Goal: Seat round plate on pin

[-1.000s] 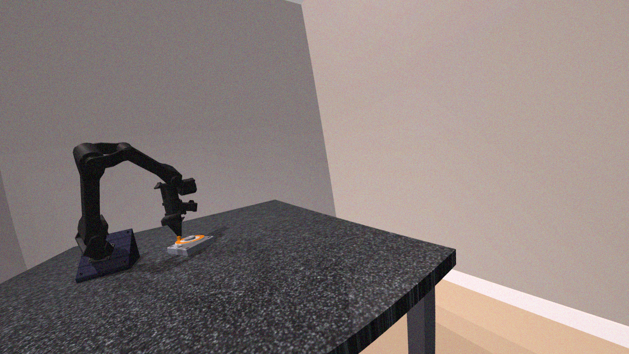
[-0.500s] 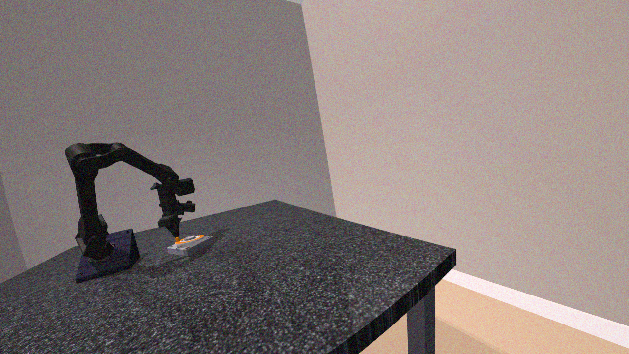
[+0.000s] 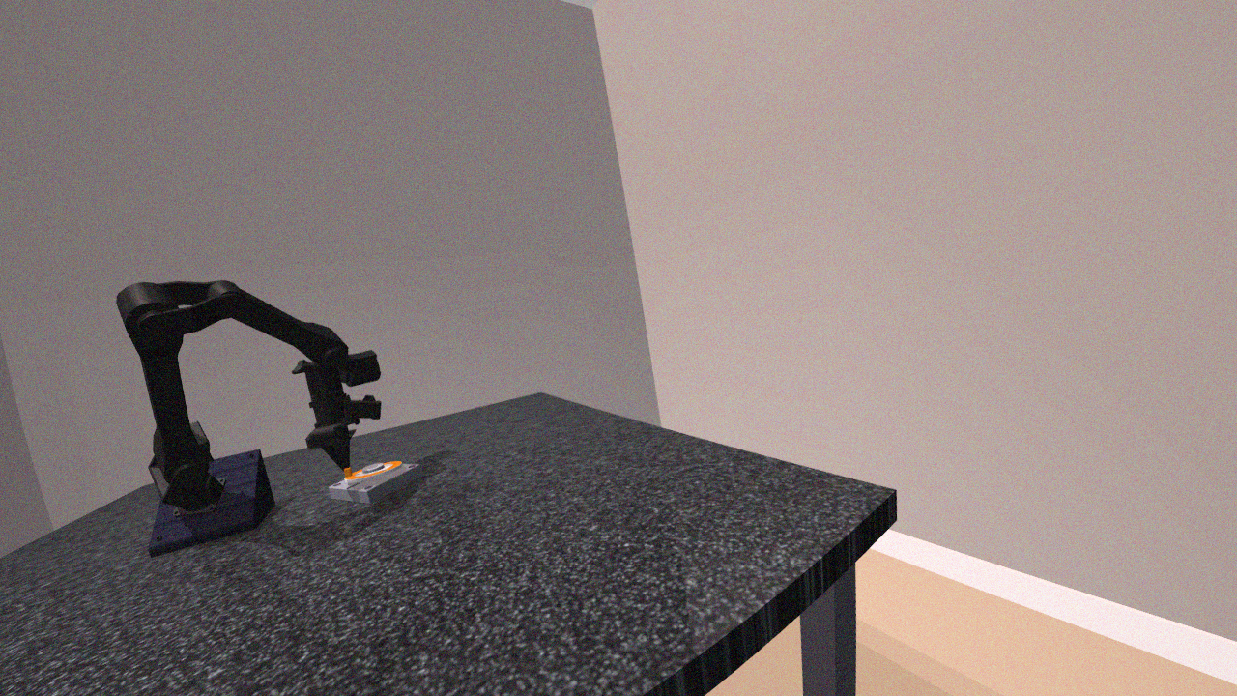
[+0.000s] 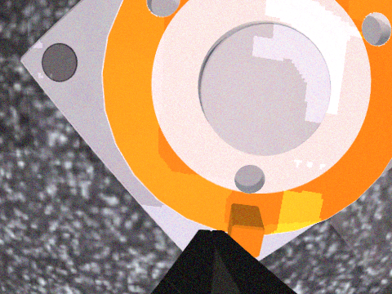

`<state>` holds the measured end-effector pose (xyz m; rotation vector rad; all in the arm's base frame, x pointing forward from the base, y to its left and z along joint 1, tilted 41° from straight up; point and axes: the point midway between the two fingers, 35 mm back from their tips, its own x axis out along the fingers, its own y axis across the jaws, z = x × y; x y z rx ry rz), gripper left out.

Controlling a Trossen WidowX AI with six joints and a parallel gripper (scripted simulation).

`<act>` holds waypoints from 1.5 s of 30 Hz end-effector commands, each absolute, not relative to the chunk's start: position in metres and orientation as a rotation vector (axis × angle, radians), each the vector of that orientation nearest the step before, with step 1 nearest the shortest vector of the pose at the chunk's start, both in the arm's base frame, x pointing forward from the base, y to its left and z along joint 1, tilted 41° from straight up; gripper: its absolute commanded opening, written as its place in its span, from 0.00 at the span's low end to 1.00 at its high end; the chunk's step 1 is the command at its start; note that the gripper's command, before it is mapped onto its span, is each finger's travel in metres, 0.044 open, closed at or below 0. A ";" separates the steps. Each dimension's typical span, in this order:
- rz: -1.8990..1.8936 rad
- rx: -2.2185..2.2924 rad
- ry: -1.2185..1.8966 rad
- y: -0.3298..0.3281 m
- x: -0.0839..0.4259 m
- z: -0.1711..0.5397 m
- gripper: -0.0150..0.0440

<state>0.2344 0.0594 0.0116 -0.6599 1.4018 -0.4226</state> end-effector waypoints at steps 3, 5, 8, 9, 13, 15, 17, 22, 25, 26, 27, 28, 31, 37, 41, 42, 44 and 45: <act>-0.431 -0.672 1.407 0.052 0.233 0.015 0.25; -0.431 -0.672 1.407 0.051 0.233 0.017 0.25; -0.431 -0.672 1.407 0.049 0.233 0.018 0.25; -0.431 -0.672 1.407 0.049 0.233 0.019 0.25; -0.431 -0.672 1.407 0.046 0.233 0.021 0.25; -0.431 -0.672 1.407 0.045 0.234 0.022 0.25; -0.431 -0.672 1.407 0.043 0.234 0.024 0.25; -0.431 -0.672 1.407 0.039 0.236 0.028 0.25; -0.431 -0.673 1.407 0.037 0.237 0.030 0.25; -0.432 -0.673 1.407 0.037 0.237 0.030 0.25; -0.432 -0.673 1.407 0.037 0.237 0.030 0.25; -0.432 -0.673 1.407 0.037 0.238 0.031 0.25; -0.432 -0.673 1.407 0.036 0.239 0.032 0.25; -0.432 -0.673 1.407 0.034 0.240 0.034 0.25; -0.432 -0.673 1.407 0.032 0.241 0.036 0.25; -0.432 -0.673 1.407 0.032 0.242 0.036 0.25; -0.432 -0.673 1.407 0.032 0.242 0.037 0.25; -0.431 -0.672 1.407 0.034 0.242 0.038 0.25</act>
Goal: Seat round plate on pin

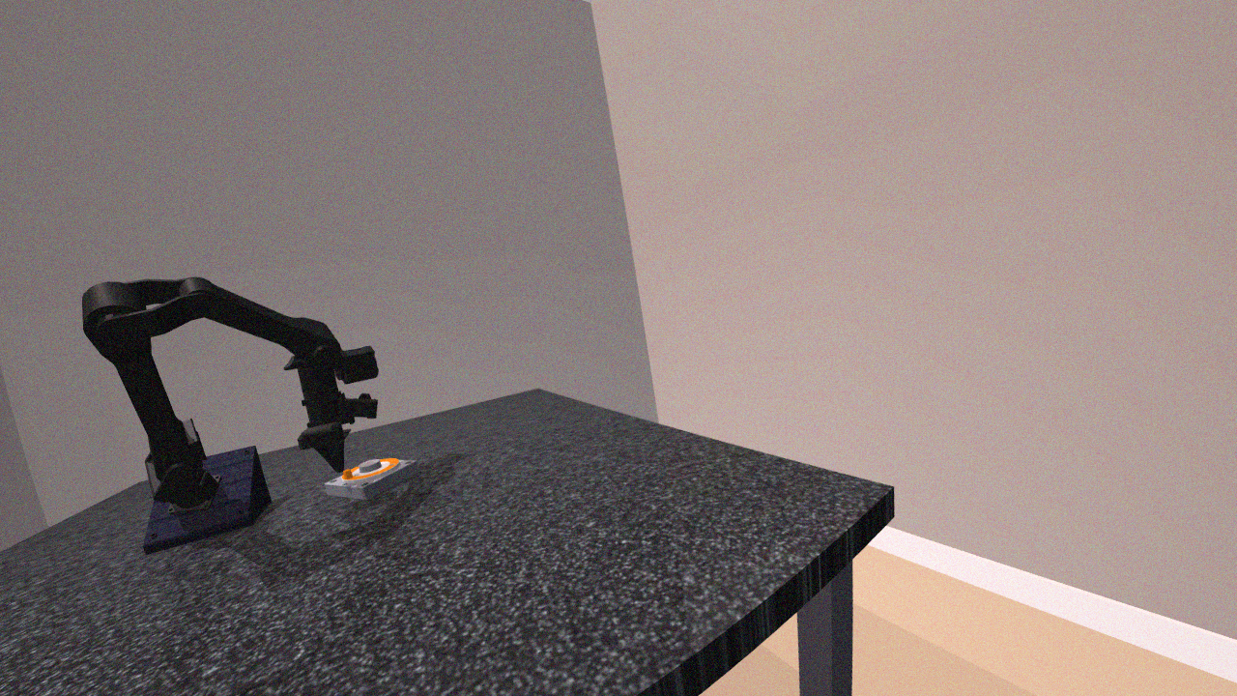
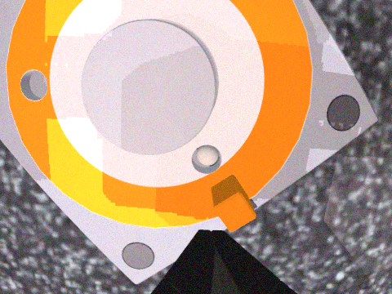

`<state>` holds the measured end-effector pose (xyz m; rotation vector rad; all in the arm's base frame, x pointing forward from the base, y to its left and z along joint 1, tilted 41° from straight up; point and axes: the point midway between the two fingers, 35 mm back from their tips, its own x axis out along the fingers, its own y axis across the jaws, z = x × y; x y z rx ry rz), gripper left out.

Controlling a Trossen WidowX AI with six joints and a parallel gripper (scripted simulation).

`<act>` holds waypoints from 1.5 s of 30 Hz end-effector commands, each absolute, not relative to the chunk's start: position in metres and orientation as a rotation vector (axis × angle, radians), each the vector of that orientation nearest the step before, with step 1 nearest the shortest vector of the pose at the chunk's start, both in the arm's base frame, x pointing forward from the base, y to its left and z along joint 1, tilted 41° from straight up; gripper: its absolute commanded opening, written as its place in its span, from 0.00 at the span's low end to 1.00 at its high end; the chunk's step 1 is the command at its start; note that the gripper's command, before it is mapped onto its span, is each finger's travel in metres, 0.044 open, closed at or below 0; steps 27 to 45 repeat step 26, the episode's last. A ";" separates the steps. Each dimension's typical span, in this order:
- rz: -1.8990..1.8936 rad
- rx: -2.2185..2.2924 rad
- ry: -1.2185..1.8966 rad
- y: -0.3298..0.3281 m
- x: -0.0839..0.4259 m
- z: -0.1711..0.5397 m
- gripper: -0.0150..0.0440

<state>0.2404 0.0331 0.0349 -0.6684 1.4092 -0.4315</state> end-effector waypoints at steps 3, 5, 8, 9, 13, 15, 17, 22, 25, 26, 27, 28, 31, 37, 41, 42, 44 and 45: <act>-0.430 -0.672 1.407 0.043 0.240 0.047 0.25; -0.430 -0.671 1.408 0.049 0.238 0.054 0.25; -0.430 -0.672 1.408 0.058 0.235 0.066 0.25; -0.430 -0.672 1.408 0.060 0.234 0.069 0.25; -0.428 -0.681 1.407 0.056 0.236 0.064 0.25; -0.428 -0.681 1.407 0.056 0.236 0.064 0.25; -0.428 -0.681 1.407 0.056 0.236 0.064 0.25; -0.428 -0.681 1.407 0.056 0.236 0.064 0.25; -0.428 -0.681 1.407 0.056 0.236 0.064 0.25; -0.428 -0.681 1.407 0.056 0.236 0.064 0.25; -0.428 -0.681 1.407 0.056 0.236 0.064 0.25; -0.428 -0.681 1.407 0.056 0.236 0.064 0.25; -0.428 -0.681 1.407 0.056 0.236 0.064 0.25; -0.428 -0.681 1.407 0.056 0.236 0.064 0.25; -0.428 -0.681 1.407 0.056 0.236 0.064 0.25; -0.428 -0.681 1.407 0.056 0.236 0.064 0.25; -0.428 -0.681 1.407 0.056 0.236 0.064 0.25; -0.428 -0.681 1.407 0.056 0.236 0.064 0.25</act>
